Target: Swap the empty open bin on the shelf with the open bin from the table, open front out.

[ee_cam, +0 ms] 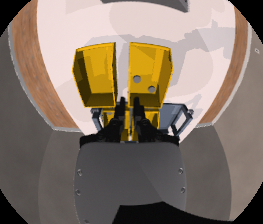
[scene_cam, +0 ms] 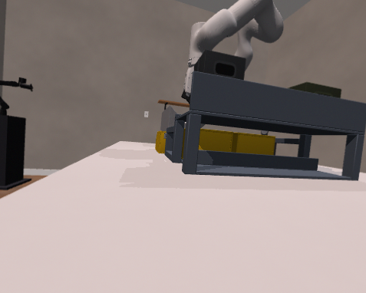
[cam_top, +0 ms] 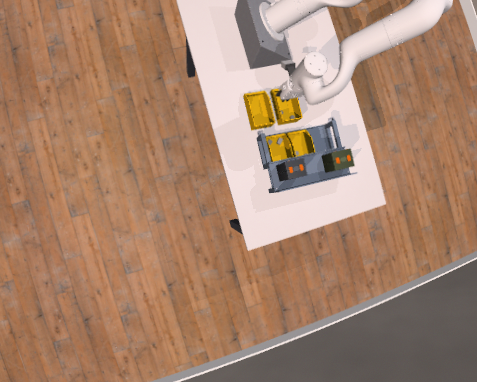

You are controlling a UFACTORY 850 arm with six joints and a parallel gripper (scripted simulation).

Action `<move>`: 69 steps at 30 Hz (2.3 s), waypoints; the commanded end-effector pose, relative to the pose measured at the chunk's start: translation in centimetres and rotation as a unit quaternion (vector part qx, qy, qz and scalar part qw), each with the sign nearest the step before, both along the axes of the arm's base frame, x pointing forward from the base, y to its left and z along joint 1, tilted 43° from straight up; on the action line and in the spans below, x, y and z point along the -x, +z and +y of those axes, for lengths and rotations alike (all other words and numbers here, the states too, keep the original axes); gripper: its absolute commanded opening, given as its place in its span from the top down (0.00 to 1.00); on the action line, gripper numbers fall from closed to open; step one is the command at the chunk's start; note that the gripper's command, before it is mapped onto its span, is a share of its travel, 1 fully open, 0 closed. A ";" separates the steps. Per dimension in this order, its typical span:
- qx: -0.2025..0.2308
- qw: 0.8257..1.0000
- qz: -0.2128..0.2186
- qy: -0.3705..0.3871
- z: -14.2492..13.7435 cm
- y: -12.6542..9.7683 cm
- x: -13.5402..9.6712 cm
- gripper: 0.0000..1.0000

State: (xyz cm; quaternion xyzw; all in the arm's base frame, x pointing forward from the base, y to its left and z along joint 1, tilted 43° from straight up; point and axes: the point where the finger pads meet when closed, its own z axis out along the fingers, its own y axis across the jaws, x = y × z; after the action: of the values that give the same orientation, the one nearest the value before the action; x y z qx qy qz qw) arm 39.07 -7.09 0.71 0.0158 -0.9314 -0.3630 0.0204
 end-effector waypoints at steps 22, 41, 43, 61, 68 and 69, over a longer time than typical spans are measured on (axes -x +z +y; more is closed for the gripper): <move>0.001 1.000 -0.001 -0.001 0.0 0.2 -0.1 0.74; 0.001 1.000 -0.001 -0.001 0.1 0.1 -0.1 0.74; 0.001 1.000 -0.001 -0.001 0.2 0.0 -0.1 0.74; 0.001 1.000 -0.001 0.000 1.7 -1.7 0.0 0.74; 0.001 1.000 -0.001 0.000 2.7 -2.7 0.1 0.74; 0.001 1.000 -0.001 0.000 2.7 -2.7 0.1 0.74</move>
State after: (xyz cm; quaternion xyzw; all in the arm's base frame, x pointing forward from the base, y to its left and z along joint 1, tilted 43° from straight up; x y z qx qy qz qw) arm 38.90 -4.70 -1.65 0.0158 -0.9316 -0.3625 0.0204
